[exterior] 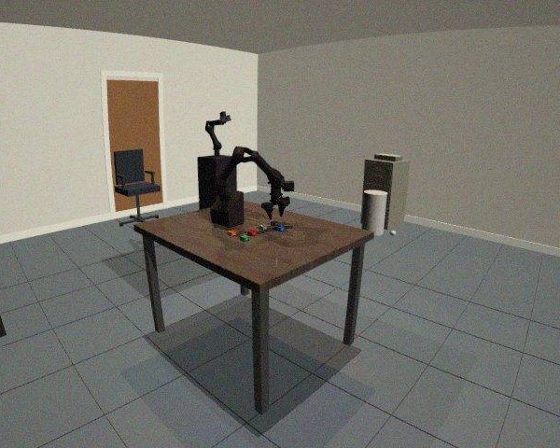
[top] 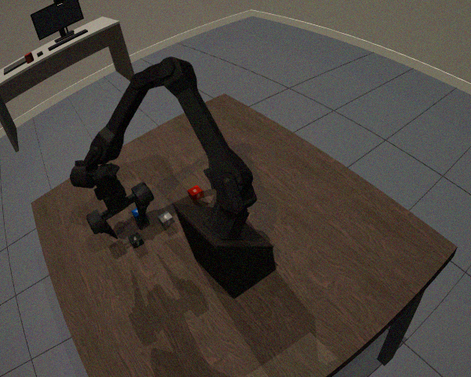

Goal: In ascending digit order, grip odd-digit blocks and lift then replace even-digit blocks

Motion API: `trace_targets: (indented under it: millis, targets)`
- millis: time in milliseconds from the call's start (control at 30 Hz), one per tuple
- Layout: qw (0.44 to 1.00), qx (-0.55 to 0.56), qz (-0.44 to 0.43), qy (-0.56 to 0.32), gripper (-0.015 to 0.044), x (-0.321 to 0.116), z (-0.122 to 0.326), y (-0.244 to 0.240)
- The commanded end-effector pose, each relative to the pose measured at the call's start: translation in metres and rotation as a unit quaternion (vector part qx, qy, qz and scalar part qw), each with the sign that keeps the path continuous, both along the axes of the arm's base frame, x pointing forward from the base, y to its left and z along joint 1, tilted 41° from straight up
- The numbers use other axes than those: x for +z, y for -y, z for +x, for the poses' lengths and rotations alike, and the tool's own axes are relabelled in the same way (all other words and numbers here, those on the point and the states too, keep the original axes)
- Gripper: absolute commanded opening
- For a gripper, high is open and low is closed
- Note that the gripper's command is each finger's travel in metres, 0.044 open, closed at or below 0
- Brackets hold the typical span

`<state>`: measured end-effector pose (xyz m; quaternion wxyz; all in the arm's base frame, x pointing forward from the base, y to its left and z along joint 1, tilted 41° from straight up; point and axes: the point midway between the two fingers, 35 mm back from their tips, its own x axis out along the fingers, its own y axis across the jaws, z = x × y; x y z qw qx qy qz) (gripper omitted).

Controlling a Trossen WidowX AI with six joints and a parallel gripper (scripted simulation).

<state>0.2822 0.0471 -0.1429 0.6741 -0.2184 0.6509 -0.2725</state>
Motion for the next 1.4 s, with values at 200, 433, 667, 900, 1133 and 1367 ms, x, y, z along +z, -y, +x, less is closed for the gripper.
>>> trace_targets:
  millis: [200,433,667,900,1133,1367]
  targets:
    - [1.0,-0.006,0.002,-0.002,0.019,0.063,-0.001,-0.054]
    - [1.0,-0.006,0.002,-0.002,0.012,0.063,-0.001,-0.054]
    - [1.0,-0.005,0.008,-0.004,0.012,0.081,0.005,-0.039]
    - [1.0,-0.001,0.022,-0.004,0.012,0.159,0.008,0.04]
    - [1.0,-0.001,0.013,-0.002,0.012,0.219,-0.028,0.117]
    - [1.0,-0.006,-0.007,-0.006,0.012,0.252,-0.078,0.164]
